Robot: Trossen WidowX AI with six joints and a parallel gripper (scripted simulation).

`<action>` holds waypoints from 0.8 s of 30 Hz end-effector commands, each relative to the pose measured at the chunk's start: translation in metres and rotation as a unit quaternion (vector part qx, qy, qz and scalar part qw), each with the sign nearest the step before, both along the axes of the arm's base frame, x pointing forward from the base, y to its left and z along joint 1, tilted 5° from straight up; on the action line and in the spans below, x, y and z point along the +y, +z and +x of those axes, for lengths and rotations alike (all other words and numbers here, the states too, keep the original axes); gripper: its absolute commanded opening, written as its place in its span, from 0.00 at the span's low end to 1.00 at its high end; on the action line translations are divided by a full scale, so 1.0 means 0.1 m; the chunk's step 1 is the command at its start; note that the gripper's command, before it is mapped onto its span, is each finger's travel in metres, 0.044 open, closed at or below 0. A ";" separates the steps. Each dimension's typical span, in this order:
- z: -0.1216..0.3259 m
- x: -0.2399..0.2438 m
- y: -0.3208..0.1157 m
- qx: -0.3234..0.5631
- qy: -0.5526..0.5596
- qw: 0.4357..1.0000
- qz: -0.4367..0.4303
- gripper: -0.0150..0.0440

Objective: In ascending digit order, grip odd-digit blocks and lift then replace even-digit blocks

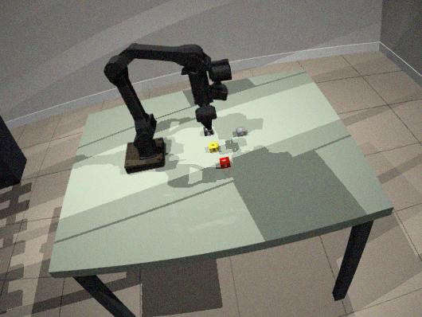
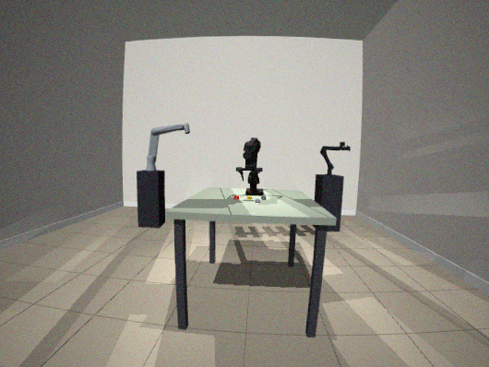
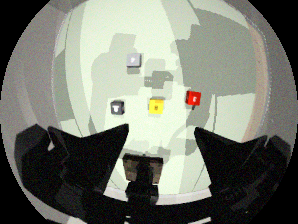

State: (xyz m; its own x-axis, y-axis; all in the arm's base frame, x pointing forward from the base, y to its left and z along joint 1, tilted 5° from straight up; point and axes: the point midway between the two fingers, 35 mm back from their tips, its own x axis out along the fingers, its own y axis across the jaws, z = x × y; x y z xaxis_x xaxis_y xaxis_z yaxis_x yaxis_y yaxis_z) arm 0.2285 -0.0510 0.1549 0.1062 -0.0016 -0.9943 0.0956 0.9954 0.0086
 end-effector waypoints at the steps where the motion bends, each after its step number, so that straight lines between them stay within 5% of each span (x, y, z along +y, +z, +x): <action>1: 0.00 -0.01 0.00 0.000 -0.002 1.000 -0.003 0.93; 13: -0.03 1.03 -0.01 0.001 -0.002 1.000 0.003 0.93; 24: -0.03 1.05 -0.01 0.001 -0.002 1.000 0.003 0.93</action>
